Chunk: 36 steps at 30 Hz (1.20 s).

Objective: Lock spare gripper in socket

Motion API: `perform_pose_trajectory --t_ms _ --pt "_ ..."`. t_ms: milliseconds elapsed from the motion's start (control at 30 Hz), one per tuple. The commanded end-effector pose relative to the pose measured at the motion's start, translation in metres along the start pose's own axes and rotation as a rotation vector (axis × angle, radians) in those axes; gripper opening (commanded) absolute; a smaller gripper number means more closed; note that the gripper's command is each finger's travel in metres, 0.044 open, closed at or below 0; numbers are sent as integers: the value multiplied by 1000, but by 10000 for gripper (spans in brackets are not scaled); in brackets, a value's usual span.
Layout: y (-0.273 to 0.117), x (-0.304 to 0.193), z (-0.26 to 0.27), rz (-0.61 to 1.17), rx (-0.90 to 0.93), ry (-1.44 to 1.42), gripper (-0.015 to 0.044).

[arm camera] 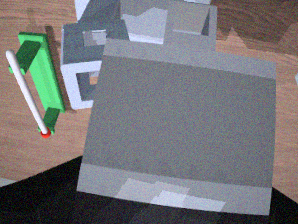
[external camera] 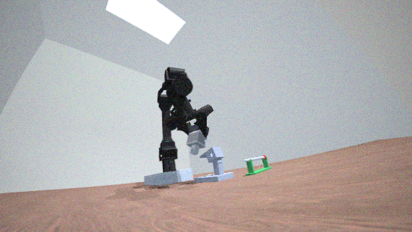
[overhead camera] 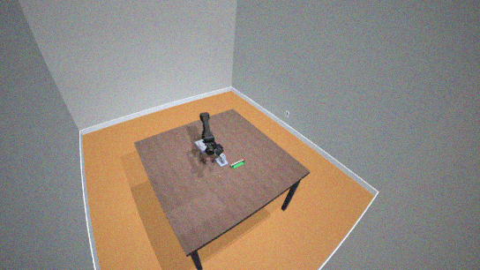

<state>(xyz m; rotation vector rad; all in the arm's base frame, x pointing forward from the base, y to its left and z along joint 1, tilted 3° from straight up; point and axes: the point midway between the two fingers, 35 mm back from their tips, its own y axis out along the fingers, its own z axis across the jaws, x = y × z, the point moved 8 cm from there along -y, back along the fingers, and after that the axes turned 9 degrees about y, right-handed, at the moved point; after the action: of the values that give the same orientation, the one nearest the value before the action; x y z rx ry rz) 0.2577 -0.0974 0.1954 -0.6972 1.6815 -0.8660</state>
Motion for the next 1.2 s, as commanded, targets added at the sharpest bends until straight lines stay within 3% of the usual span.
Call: perform_pose_trajectory --t_ms 0,533,1167 --pt "-4 -3 -4 70 27 -28 0" --pt "-21 -10 -18 351 176 -126 0" --pt "-21 -10 -18 354 178 -127 0"
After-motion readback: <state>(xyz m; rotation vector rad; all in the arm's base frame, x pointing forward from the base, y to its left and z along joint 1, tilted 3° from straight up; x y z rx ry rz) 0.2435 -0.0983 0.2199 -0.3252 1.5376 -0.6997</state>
